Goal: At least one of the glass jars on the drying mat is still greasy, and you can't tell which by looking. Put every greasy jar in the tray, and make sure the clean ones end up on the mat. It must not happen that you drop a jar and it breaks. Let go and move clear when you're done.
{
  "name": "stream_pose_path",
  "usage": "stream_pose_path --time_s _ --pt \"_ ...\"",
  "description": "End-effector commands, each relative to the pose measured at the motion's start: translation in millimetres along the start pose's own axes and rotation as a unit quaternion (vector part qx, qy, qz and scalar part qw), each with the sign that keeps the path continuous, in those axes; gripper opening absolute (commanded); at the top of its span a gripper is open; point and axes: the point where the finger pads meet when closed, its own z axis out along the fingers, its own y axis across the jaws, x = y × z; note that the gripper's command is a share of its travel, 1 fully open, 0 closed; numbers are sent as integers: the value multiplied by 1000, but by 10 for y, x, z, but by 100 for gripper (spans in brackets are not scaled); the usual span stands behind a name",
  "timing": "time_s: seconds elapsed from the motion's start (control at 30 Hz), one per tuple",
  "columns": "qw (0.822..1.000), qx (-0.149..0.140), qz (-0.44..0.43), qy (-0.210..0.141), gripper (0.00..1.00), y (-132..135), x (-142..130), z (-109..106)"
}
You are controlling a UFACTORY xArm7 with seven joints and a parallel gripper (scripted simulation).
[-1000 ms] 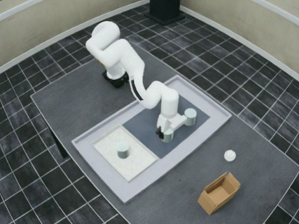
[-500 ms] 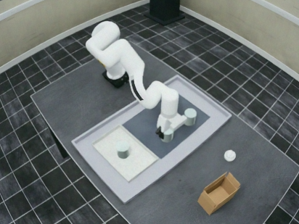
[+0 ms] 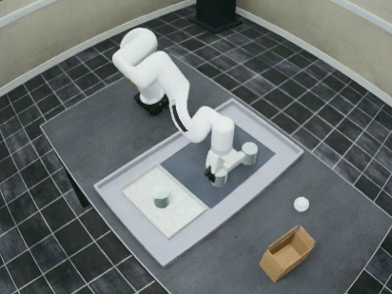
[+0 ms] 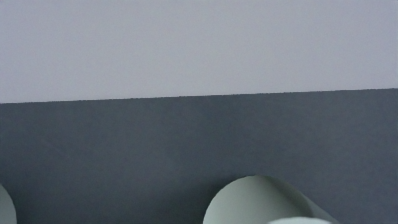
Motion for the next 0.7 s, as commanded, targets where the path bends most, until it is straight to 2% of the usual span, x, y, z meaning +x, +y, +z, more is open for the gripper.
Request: stream_pose_path --time_s 0.0,0.47,0.5,0.67 --pt "1000 0 0 3 73 -4 20 -24" --pt "1000 0 0 3 73 -4 20 -24" --pt "1000 0 0 3 70 -4 20 -24" --pt "1000 0 0 3 70 -4 20 -24"
